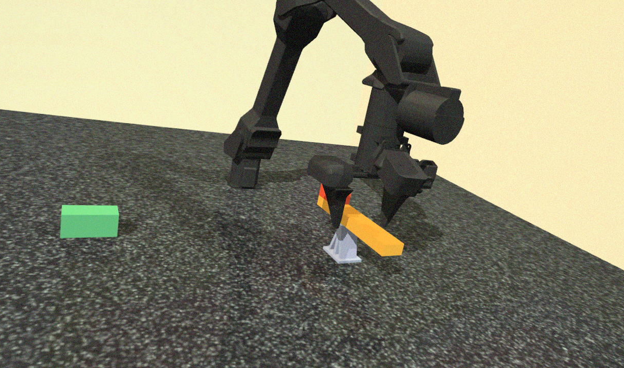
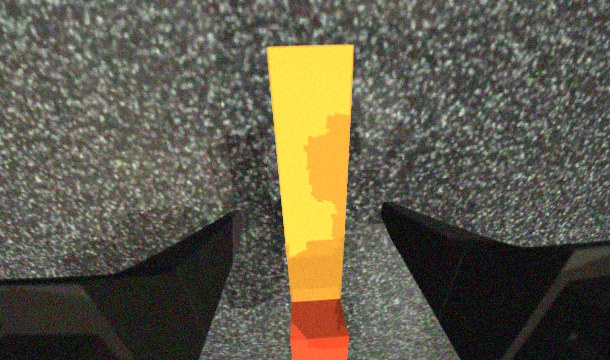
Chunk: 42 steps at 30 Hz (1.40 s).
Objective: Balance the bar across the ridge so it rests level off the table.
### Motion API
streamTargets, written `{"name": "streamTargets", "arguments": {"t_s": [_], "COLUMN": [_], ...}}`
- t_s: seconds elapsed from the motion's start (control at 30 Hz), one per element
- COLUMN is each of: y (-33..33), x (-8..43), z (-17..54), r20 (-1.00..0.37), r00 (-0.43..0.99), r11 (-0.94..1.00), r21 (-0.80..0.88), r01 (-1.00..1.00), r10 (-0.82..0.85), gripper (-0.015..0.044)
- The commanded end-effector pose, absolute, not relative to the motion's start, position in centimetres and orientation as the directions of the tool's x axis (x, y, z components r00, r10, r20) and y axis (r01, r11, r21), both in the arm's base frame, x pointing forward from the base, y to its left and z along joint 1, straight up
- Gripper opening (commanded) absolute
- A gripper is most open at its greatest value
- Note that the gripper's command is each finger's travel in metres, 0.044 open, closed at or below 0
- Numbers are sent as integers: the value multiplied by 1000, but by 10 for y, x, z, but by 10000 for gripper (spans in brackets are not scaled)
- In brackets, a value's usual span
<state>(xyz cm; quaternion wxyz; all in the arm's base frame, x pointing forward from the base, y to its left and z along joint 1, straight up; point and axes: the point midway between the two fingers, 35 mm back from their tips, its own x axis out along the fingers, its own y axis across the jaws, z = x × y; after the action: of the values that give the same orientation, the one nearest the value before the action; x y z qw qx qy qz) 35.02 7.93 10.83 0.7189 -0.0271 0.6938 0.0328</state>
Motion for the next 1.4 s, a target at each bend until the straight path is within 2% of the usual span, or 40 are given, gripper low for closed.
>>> {"name": "streamTargets", "arguments": {"t_s": [0.0,0.27,1.37], "y": [80,79,79], "x": [353,347,347], "z": [124,205,207], "r20": [-999,-999,-999], "r00": [39,44,44], "r11": [996,996,996], "r21": [7,8,8], "r01": [-85,-85,-85], "r10": [10,12,12], "gripper": [440,440,440]}}
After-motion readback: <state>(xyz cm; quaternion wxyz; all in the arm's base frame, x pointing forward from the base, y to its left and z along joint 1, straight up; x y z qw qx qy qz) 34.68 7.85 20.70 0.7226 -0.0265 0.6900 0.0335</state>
